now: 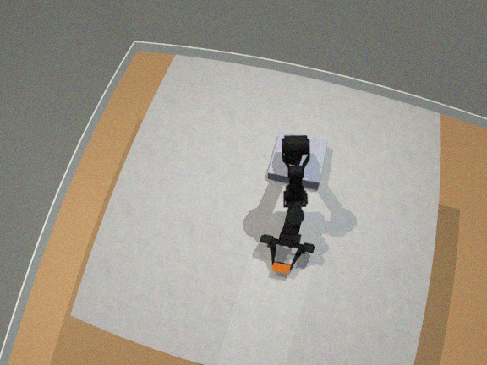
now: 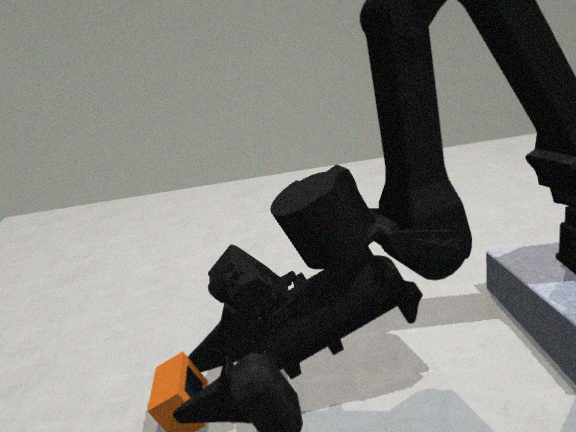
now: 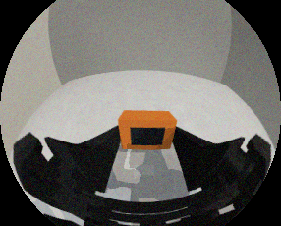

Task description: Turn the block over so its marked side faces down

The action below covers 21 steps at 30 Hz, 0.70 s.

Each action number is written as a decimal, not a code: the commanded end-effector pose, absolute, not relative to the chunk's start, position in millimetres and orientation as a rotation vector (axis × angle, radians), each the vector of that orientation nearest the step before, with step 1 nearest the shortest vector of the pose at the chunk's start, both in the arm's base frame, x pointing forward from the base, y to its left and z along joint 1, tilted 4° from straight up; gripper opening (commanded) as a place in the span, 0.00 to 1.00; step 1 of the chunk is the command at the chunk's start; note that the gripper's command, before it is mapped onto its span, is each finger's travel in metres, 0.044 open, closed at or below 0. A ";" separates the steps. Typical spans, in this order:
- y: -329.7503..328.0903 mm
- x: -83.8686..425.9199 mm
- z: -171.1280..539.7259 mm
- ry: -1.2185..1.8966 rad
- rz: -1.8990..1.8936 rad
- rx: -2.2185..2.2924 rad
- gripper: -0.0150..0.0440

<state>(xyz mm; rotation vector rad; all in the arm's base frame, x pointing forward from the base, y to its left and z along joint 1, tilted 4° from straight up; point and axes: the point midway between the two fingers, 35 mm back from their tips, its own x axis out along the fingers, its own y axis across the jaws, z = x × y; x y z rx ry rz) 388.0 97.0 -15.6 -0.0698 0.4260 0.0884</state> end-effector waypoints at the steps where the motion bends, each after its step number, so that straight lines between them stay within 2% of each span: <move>1: 95.9 387.4 -15.6 0.425 0.083 -0.077 0.65; 9: 95.9 387.4 -15.6 0.425 0.083 -0.077 1.00; 21: 95.9 387.4 -15.6 0.425 0.083 -0.077 1.00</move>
